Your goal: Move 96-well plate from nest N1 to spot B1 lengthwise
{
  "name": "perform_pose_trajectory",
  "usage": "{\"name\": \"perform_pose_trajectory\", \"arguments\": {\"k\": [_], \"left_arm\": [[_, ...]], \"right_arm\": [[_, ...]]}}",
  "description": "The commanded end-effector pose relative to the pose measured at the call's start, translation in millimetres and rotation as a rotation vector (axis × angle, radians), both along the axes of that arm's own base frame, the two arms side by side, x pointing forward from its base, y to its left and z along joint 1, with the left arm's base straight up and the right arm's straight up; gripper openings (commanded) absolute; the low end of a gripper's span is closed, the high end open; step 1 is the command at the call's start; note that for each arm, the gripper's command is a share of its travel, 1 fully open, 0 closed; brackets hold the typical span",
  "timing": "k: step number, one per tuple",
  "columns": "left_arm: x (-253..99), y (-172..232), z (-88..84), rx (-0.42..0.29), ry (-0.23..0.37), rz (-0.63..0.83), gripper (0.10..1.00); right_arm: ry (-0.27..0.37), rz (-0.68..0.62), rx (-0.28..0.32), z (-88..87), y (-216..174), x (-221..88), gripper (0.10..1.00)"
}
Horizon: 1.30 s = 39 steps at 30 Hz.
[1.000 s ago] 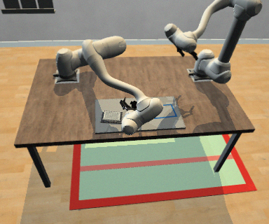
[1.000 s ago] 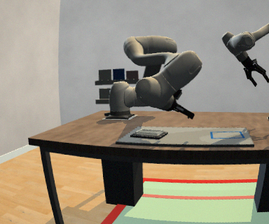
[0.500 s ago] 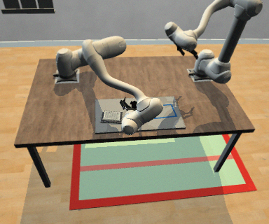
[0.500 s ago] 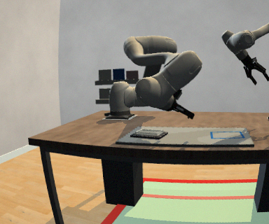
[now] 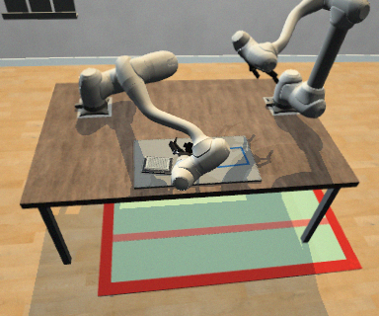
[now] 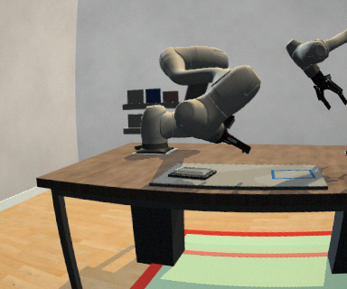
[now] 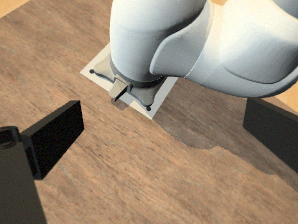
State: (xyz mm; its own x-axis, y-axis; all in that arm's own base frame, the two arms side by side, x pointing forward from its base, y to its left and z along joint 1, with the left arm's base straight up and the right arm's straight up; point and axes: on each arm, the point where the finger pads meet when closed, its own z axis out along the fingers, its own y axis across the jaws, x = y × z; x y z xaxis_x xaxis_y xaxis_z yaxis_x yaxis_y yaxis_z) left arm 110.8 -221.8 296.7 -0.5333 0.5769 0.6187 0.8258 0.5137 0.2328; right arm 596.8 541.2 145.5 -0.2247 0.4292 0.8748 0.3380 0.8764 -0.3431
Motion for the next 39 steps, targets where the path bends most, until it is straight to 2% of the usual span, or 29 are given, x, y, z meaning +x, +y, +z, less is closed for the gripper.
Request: {"name": "perform_pose_trajectory", "arguments": {"k": [1,22,39], "left_arm": [[-1.0,-1.5,-0.3,-0.005,-0.001,0.002,1.0],[-14.0,-15.9,-6.5,-0.056,-0.003,0.023,1.0],[-37.7,-41.0,-14.9,-0.139,-0.002,0.064,1.0]], "right_arm": [[-0.002,0.0,0.002,1.6,0.2,0.2,1.0],[-0.002,0.0,0.002,1.6,0.2,0.2,1.0],[-0.002,0.0,0.002,1.6,0.2,0.2,1.0]]}}
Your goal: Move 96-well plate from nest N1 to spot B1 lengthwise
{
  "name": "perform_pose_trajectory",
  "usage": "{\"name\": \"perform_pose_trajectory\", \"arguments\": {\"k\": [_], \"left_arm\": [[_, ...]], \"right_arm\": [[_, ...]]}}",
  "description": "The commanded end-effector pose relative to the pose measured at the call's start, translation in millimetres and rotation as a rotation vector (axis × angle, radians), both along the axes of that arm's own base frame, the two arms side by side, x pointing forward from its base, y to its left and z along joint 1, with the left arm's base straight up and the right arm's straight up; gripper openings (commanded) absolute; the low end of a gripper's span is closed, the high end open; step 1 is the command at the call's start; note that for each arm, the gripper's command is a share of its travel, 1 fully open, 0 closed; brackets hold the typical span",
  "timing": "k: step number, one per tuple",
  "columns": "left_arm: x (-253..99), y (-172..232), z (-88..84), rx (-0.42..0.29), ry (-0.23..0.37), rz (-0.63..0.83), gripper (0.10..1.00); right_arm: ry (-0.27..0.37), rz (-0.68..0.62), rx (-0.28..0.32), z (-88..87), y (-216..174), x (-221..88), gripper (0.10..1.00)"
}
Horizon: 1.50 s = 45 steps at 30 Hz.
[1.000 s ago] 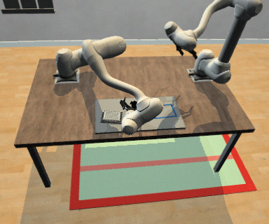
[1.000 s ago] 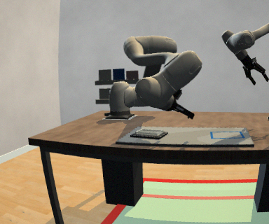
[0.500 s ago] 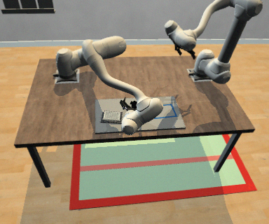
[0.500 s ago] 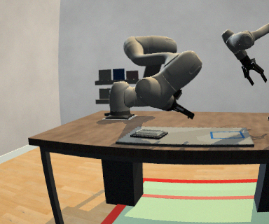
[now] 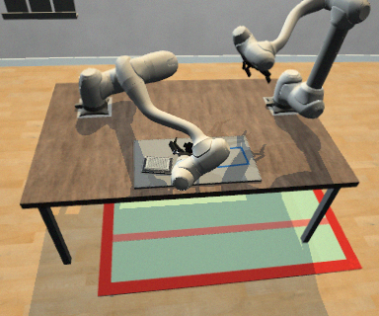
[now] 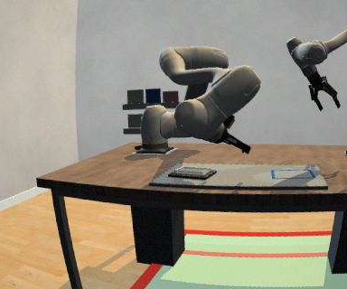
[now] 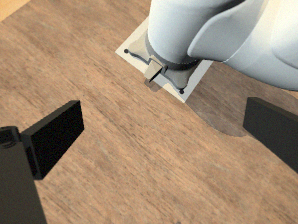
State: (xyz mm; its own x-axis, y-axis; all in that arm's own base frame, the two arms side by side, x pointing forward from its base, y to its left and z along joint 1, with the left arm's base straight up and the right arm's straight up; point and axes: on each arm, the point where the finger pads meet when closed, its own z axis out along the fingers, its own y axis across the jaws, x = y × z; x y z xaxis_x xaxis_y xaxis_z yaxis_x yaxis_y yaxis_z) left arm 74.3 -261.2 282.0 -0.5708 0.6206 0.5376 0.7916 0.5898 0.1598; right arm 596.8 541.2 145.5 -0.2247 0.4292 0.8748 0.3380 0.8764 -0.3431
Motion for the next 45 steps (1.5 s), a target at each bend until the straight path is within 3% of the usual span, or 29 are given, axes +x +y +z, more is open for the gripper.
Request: {"name": "perform_pose_trajectory", "arguments": {"k": [1,26,45], "left_arm": [[-3.3,-3.8,-0.7,-0.012,0.0,0.006,1.0],[-72.0,-70.3,-6.8,-0.214,0.035,0.139,1.0],[-150.0,-135.7,11.1,-0.388,0.118,0.315,1.0]], "right_arm": [[-0.002,0.0,0.002,1.6,0.2,0.2,1.0],[-0.002,0.0,0.002,1.6,0.2,0.2,1.0],[-0.002,0.0,0.002,1.6,0.2,0.2,1.0]]}}
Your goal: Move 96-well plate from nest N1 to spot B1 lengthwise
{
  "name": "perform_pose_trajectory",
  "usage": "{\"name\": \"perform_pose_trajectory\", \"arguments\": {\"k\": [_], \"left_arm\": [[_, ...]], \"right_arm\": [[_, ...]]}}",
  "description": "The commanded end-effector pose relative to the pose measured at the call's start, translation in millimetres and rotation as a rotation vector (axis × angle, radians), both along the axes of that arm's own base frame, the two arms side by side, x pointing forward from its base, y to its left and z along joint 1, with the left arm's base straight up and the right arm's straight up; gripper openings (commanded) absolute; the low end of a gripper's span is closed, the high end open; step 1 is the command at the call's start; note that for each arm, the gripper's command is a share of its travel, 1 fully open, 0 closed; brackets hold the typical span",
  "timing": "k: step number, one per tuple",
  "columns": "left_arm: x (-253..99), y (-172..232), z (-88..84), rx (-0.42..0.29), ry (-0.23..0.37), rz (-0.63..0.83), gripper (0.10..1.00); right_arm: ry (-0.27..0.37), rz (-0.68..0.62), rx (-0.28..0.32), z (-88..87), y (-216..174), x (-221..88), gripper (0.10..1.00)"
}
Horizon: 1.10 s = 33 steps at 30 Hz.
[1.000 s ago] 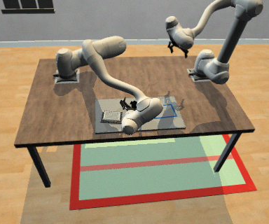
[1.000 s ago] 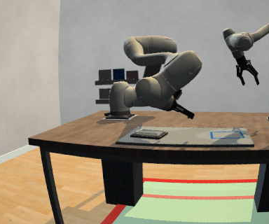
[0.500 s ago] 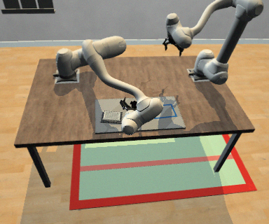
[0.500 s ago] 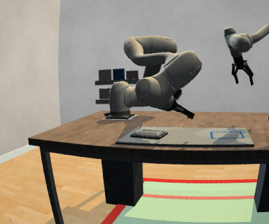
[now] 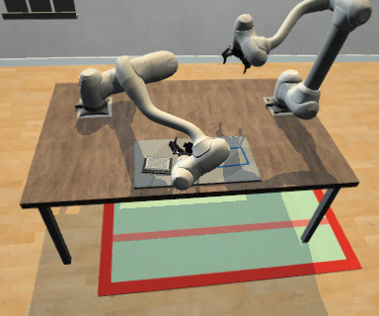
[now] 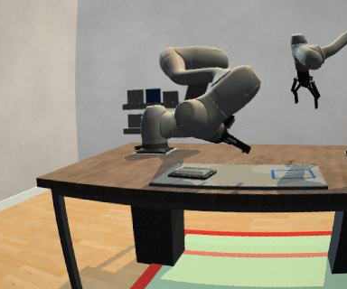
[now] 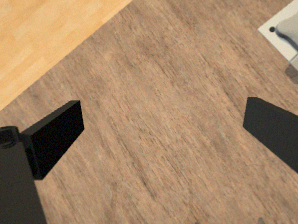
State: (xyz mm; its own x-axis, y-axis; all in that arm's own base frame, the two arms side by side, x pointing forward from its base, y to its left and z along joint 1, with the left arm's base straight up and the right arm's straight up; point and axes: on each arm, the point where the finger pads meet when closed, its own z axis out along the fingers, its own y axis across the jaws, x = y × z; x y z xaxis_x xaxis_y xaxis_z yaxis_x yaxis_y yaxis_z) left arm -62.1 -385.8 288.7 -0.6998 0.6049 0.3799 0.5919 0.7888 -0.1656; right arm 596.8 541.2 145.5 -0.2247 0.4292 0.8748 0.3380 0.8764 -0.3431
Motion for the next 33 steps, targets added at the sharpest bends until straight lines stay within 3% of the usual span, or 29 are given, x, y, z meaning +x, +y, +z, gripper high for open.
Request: {"name": "perform_pose_trajectory", "arguments": {"k": [1,8,21,23,33], "left_arm": [[-18.8,-15.1,6.4,-0.039,0.024,0.041,1.0],[-45.7,-35.2,18.6,-0.089,0.068,0.104,1.0],[-119.0,-84.4,66.9,-0.199,0.222,0.293,1.0],[-119.0,-84.4,66.9,-0.199,0.222,0.293,1.0],[-173.5,-115.4,120.1,-0.249,0.38,0.461,1.0]], "right_arm": [[-0.002,0.0,0.002,1.6,0.2,0.2,1.0],[-0.002,0.0,0.002,1.6,0.2,0.2,1.0],[-0.002,0.0,0.002,1.6,0.2,0.2,1.0],[-0.002,0.0,0.002,1.6,0.2,0.2,1.0],[-0.002,0.0,0.002,1.6,0.2,0.2,1.0]]}}
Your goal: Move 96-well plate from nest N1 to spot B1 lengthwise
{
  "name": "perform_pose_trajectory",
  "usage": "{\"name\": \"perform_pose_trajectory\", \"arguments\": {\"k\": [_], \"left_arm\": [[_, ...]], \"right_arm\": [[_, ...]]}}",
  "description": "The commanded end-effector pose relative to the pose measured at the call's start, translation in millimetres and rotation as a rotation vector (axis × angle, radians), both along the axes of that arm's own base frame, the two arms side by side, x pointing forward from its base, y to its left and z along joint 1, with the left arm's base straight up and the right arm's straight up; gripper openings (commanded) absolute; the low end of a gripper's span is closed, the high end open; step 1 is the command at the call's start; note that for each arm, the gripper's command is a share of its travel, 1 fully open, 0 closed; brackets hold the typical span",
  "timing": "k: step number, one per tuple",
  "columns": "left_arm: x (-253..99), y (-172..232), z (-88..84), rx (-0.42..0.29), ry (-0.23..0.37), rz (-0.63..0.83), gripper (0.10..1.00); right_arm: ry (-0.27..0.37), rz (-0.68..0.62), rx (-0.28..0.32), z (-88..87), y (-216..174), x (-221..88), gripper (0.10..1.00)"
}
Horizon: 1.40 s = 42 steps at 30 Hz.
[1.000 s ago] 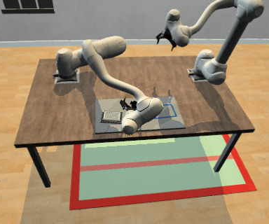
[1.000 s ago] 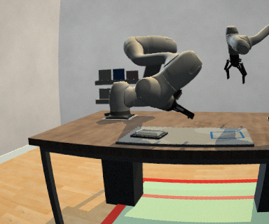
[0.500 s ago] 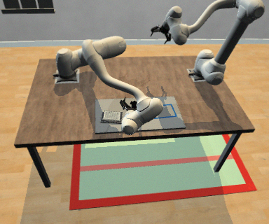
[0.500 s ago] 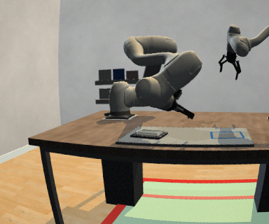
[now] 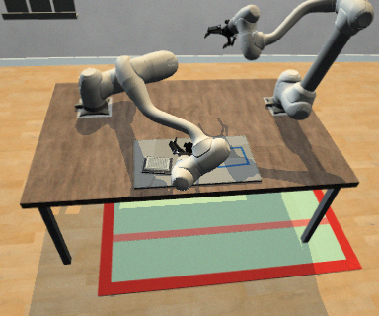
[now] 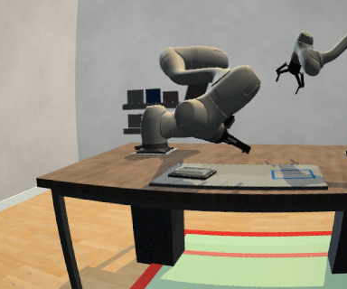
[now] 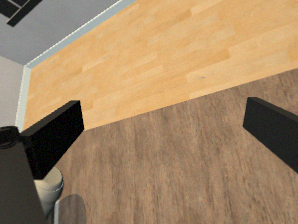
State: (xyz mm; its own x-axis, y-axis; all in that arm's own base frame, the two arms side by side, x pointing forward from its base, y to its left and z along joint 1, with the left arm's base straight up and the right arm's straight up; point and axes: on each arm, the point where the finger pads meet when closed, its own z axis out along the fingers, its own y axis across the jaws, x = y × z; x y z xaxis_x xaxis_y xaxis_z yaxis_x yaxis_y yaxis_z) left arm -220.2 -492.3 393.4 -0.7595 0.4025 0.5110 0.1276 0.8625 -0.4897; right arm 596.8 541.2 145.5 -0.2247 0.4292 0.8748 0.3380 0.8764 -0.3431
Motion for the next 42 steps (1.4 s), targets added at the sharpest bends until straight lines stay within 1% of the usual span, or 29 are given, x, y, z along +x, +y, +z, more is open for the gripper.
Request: {"name": "perform_pose_trajectory", "arguments": {"k": [1,5,7,15,22,24,32,39,41,42], "left_arm": [[-20.6,-11.5,21.4,-0.02,0.065,0.062,1.0],[-40.1,-21.2,46.4,-0.032,0.144,0.127,1.0],[-40.1,-21.2,46.4,-0.032,0.144,0.127,1.0],[-73.6,-35.9,99.9,-0.034,0.318,0.258,1.0],[-95.5,-43.7,148.2,-0.011,0.485,0.373,1.0],[-95.5,-43.7,148.2,-0.011,0.485,0.373,1.0],[-110.9,-47.4,201.2,0.047,0.687,0.503,1.0],[-115.9,-46.9,242.5,0.125,0.866,0.616,1.0],[-115.9,-46.9,242.5,0.125,0.866,0.616,1.0],[-116.0,-46.6,247.8,0.139,0.891,0.632,1.0]], "right_arm": [[-0.002,0.0,0.002,1.6,0.2,0.2,1.0],[-0.002,0.0,0.002,1.6,0.2,0.2,1.0],[-0.002,0.0,0.002,1.6,0.2,0.2,1.0],[-0.002,0.0,0.002,1.6,0.2,0.2,1.0],[-0.002,0.0,0.002,1.6,0.2,0.2,1.0],[-0.002,0.0,0.002,1.6,0.2,0.2,1.0],[-0.002,0.0,0.002,1.6,0.2,0.2,1.0],[-0.002,0.0,0.002,1.6,0.2,0.2,1.0],[-0.002,0.0,0.002,1.6,0.2,0.2,1.0],[-0.002,0.0,0.002,1.6,0.2,0.2,1.0]]}}
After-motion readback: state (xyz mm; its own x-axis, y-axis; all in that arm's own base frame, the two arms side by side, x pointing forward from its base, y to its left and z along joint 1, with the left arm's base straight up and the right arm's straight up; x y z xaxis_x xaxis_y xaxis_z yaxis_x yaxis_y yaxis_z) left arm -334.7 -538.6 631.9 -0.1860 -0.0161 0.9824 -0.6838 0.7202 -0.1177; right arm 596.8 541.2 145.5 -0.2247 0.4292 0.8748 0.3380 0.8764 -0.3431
